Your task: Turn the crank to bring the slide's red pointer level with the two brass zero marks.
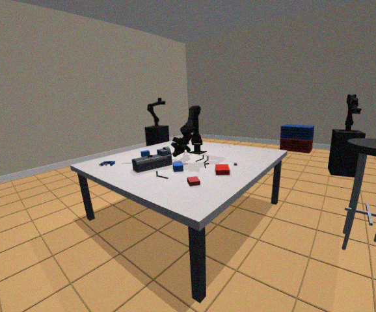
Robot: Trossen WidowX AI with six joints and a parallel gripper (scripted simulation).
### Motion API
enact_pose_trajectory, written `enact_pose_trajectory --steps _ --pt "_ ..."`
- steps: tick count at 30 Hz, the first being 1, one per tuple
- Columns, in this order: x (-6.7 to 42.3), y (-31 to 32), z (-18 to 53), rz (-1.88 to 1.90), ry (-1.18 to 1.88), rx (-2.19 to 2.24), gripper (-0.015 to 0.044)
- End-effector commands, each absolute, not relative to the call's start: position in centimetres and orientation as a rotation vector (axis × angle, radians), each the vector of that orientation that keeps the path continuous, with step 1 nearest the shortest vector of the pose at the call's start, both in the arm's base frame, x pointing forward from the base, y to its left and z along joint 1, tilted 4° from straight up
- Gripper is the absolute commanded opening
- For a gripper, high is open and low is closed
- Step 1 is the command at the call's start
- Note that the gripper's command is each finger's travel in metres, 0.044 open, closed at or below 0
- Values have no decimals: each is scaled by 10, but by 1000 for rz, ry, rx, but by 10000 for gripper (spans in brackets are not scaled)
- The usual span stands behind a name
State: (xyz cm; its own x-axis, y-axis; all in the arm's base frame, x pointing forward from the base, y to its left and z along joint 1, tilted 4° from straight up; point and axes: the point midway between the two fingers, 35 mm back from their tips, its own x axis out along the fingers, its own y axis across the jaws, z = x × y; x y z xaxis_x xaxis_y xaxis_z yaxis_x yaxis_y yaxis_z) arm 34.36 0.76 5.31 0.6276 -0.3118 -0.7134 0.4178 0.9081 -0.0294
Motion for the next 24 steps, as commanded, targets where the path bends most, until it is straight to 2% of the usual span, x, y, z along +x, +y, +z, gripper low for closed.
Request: enact_pose_trajectory --steps 1,24 --pt "342 3 45 -429 806 138 0" --pt "339 -1 41 -429 806 138 0"
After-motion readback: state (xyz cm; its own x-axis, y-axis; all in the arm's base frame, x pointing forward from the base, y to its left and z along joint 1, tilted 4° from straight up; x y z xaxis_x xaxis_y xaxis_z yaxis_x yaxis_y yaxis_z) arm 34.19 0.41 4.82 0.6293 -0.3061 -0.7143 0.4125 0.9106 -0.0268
